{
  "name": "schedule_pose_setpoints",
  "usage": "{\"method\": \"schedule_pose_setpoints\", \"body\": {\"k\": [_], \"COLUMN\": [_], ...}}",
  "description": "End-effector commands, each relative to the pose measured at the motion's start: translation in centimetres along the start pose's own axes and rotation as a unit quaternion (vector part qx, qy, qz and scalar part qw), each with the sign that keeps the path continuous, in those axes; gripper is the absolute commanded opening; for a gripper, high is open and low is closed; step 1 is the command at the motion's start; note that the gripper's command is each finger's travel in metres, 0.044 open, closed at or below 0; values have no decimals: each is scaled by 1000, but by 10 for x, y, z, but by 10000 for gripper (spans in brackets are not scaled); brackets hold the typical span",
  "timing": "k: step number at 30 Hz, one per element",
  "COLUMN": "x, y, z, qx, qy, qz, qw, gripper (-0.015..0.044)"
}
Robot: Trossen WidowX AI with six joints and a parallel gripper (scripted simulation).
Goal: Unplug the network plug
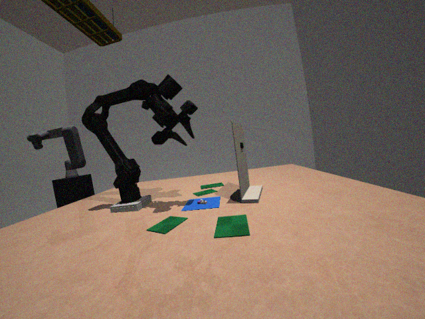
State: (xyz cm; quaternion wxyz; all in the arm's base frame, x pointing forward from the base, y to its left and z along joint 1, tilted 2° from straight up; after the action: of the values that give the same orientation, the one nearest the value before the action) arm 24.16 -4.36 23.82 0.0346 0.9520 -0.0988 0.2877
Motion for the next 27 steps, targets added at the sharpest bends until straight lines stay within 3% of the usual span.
{"method": "schedule_pose_setpoints", "body": {"k": [1,4,15,27], "x": [8,8,8,8], "y": [1,1,1,1], "z": [-13,-13,-13,-13], "qx": [-3,-3,-3,-3], "qy": [5,5,5,5], "qz": [2,2,2,2], "qw": [1000,1000,1000,1000], "gripper": [156,156,440,440]}}
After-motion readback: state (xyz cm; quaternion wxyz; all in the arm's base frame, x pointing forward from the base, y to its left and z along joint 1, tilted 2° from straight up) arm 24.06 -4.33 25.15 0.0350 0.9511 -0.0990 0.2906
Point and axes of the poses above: the point midway between the two fingers, 35 mm back from their tips, its own z axis out along the fingers, its own x axis across the jaws, y = z × x, the point moved 3 cm from there along -z, back along the fingers, and after that the axes turned 1 degree about z, right-handed, at the moved point
